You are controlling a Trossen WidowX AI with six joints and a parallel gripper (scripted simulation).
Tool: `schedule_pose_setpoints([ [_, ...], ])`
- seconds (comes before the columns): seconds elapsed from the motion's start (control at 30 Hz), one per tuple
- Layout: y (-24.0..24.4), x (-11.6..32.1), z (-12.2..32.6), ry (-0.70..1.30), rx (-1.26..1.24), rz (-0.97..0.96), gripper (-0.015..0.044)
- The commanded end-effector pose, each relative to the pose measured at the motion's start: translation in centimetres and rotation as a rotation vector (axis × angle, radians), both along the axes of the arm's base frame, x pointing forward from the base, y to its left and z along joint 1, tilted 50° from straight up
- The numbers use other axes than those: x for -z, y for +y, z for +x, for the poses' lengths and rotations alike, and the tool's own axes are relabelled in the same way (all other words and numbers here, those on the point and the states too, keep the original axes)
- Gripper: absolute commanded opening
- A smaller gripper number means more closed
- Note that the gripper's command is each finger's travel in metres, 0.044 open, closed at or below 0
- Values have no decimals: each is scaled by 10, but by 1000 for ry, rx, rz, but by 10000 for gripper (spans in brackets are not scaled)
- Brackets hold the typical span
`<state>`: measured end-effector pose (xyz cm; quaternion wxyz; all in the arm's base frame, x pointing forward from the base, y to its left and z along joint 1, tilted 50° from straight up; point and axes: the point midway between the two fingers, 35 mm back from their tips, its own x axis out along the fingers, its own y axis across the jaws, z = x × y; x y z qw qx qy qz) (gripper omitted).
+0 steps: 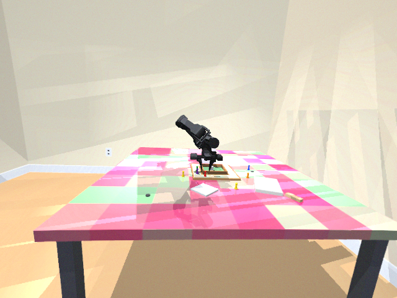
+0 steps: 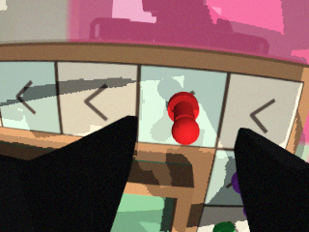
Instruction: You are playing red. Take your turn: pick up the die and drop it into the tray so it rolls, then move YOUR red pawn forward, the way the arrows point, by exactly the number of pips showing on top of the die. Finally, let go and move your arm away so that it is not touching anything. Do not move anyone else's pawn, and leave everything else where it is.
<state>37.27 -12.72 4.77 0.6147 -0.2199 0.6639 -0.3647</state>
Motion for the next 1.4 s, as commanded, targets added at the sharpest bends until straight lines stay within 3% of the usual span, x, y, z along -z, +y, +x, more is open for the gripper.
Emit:
schedule_pose_setpoints([
  [0.0, -5, 5, -2, 11, -5, -3, 200],
  [0.43, -19, 17, -6, 11, -5, -5, 200],
  [0.6, -19, 17, -6, 11, -5, -5, 69],
  [0.93, -19, 17, -6, 11, -5, -5, 2],
  [1.37, 21, -18, 10, 7, -9, 3, 0],
])
